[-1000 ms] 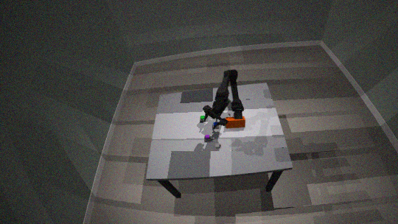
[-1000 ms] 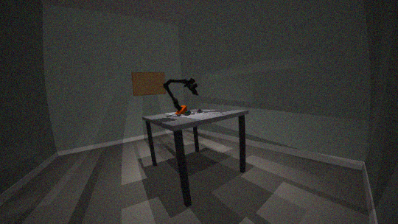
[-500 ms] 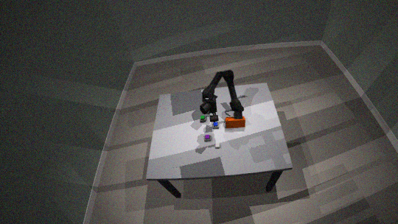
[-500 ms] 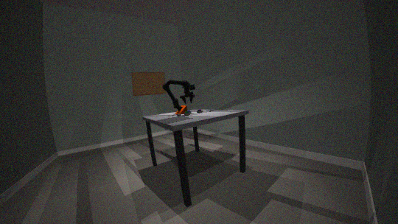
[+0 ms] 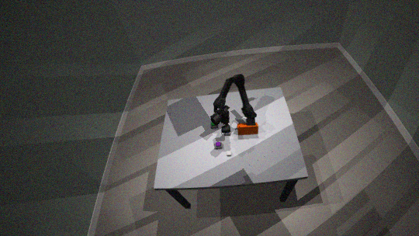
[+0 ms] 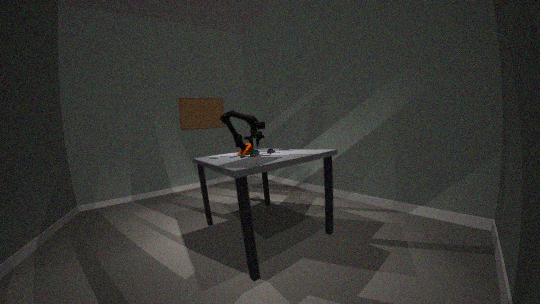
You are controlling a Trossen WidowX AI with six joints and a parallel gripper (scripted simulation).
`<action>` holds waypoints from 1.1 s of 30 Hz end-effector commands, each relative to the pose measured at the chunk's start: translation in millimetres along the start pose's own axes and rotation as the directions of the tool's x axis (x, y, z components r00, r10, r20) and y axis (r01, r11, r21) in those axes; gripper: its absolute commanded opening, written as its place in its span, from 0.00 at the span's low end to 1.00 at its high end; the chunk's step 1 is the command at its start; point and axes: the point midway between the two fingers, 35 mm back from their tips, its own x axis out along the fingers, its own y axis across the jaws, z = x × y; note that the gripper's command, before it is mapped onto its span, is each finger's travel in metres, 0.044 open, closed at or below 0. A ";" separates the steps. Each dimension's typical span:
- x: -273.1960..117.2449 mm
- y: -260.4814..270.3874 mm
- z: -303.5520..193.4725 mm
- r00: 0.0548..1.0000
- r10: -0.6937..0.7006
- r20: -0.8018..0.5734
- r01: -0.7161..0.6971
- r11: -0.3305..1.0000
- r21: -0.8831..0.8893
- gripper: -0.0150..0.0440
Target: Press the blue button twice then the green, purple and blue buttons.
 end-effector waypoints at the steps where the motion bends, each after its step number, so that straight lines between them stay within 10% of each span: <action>1: 6.3 0.1 0.8 1.000 0.001 0.010 -0.001 1.000 -0.004 0.44; 5: 6.3 0.1 0.8 1.000 0.001 0.010 -0.001 1.000 -0.004 0.29; 33: 36.3 -0.1 1.3 1.000 0.000 0.011 0.000 1.000 -0.004 0.29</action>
